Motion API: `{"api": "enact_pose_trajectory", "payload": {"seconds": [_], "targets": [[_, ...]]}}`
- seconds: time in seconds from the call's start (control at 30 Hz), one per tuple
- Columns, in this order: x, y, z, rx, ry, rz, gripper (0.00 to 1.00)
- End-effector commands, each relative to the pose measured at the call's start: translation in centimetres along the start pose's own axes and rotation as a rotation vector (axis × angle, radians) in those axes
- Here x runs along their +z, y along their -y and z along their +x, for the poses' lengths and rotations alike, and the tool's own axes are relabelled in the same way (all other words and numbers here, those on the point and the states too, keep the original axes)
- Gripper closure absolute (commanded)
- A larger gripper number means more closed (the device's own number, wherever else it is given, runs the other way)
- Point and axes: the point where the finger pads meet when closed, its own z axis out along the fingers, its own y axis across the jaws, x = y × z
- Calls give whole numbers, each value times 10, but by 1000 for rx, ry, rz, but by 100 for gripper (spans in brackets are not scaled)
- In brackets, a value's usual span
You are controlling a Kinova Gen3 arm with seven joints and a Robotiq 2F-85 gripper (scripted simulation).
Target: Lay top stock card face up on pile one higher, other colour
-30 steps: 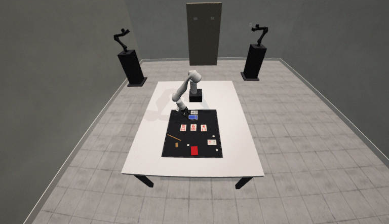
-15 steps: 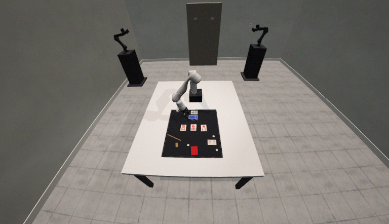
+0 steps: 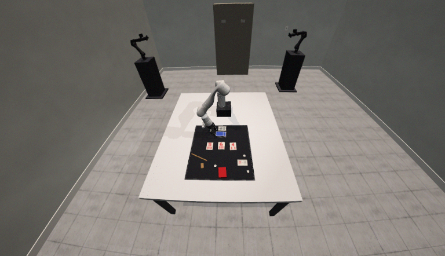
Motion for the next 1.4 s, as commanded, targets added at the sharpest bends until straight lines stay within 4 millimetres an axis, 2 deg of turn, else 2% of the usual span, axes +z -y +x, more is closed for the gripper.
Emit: {"api": "enact_pose_trajectory", "payload": {"seconds": [0.0, 1.37], "targets": [[-1, 1, 0, -1, 0, 1, 15], [9, 1, 0, -1, 0, 1, 15]]}}
